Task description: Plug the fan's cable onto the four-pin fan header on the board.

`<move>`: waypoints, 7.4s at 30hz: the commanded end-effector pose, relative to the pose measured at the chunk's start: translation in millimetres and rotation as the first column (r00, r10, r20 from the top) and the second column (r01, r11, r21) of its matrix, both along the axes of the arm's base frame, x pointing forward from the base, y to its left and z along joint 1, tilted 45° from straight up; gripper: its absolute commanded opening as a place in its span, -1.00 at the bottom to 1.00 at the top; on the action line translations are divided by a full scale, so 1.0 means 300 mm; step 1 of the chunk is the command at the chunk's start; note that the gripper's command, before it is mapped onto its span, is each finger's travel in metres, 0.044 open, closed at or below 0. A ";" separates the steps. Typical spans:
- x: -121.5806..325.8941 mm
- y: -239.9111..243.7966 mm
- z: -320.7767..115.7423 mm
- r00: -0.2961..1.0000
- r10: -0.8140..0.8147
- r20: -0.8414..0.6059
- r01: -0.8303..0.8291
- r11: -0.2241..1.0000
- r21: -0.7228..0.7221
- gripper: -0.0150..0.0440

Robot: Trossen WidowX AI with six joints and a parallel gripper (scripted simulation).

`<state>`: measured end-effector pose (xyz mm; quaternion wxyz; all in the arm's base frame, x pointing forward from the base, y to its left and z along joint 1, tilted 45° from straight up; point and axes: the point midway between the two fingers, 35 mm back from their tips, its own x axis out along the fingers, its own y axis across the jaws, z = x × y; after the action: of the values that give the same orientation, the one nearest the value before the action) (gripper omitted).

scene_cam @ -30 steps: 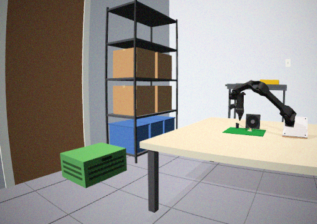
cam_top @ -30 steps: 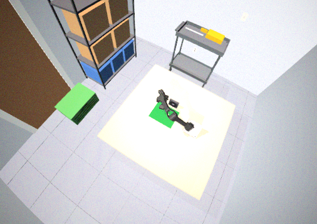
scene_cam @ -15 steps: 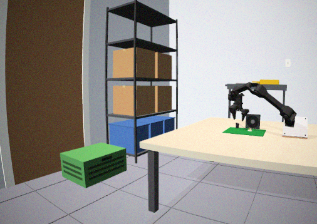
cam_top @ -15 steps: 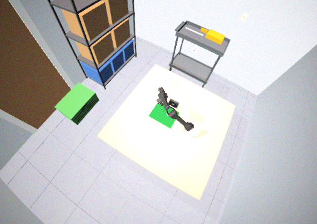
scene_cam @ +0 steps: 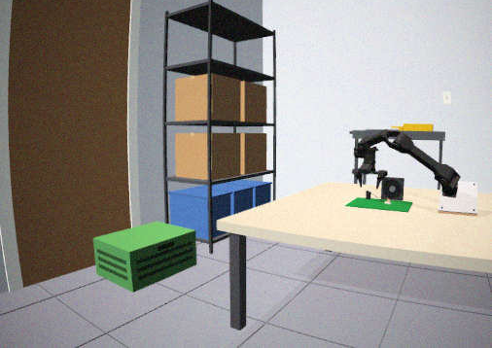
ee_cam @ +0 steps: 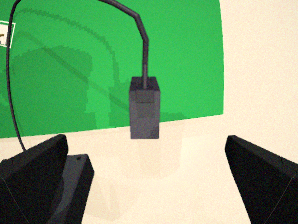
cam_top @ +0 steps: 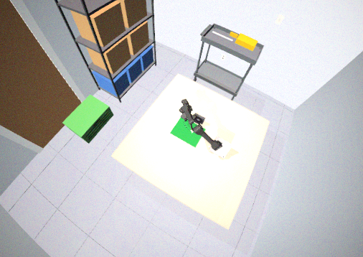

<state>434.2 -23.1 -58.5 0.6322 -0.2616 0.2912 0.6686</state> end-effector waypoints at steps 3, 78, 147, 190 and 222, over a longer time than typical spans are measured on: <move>-0.003 0.028 -0.025 1.000 0.010 0.005 -0.010 1.000 0.005 1.00; -0.122 0.037 0.095 0.791 -0.444 -0.421 0.426 0.894 -0.141 -0.49; -0.461 0.195 0.149 -0.319 -0.735 -0.599 0.612 0.322 -0.722 -0.49; -0.462 0.212 0.133 -0.315 -0.735 -0.600 0.613 0.324 -0.720 -0.49; -0.467 0.253 0.092 -0.315 -0.735 -0.600 0.613 0.325 -0.720 -0.49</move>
<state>294.6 50.4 -28.9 0.5770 0.3619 0.7149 0.1582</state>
